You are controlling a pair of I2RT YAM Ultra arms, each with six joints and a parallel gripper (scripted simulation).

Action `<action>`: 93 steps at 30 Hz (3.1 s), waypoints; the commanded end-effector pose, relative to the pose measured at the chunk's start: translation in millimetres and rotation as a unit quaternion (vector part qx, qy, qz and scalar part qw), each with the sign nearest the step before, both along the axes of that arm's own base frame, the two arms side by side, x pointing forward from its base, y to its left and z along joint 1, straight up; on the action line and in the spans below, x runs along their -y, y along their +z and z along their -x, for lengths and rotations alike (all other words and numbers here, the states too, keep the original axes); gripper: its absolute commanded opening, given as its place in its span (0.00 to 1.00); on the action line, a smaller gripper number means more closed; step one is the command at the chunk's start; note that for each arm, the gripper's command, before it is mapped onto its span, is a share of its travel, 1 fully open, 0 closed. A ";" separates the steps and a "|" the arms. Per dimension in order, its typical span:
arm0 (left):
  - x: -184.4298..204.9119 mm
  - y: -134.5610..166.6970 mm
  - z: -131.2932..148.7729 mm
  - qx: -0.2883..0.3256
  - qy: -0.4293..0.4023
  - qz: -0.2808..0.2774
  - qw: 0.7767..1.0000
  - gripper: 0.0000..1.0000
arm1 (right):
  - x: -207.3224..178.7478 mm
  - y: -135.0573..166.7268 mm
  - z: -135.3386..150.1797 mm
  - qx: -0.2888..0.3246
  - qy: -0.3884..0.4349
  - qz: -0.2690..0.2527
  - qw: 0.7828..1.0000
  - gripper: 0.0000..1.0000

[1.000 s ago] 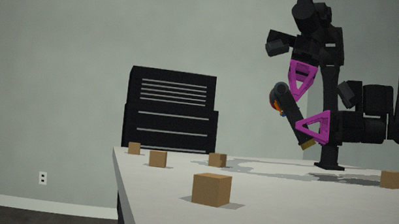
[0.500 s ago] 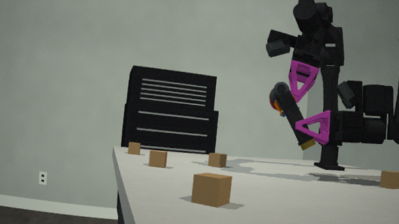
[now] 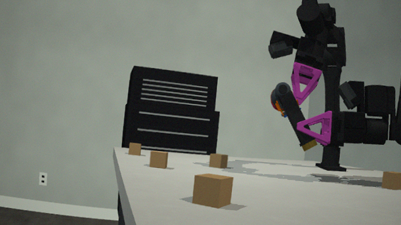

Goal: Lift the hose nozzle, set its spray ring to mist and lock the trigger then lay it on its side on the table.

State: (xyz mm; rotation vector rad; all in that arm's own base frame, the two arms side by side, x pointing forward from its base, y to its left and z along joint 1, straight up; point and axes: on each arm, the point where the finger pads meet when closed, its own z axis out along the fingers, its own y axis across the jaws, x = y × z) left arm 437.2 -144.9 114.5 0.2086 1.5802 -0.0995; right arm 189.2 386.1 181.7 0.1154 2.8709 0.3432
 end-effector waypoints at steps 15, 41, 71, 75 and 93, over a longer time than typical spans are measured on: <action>18.0 61.5 -4.7 0.094 -0.031 0.041 0.994 0.35 | -20.3 20.0 -6.3 0.026 0.003 -0.046 0.999 0.38; 18.2 61.6 -4.6 0.094 -0.032 0.041 0.994 0.35 | -8.6 47.3 7.4 0.026 0.005 -0.046 0.999 0.38; 12.3 62.2 -6.6 0.095 -0.024 0.042 0.994 0.35 | 14.3 92.5 24.6 0.020 0.003 -0.021 1.000 0.38; 12.3 62.2 -6.6 0.095 -0.024 0.042 0.994 0.35 | 17.4 93.3 19.7 0.021 -0.002 -0.020 1.000 0.38; 12.3 62.2 -6.6 0.095 -0.024 0.042 0.994 0.35 | 15.4 84.8 17.8 0.018 -0.004 -0.009 1.000 0.38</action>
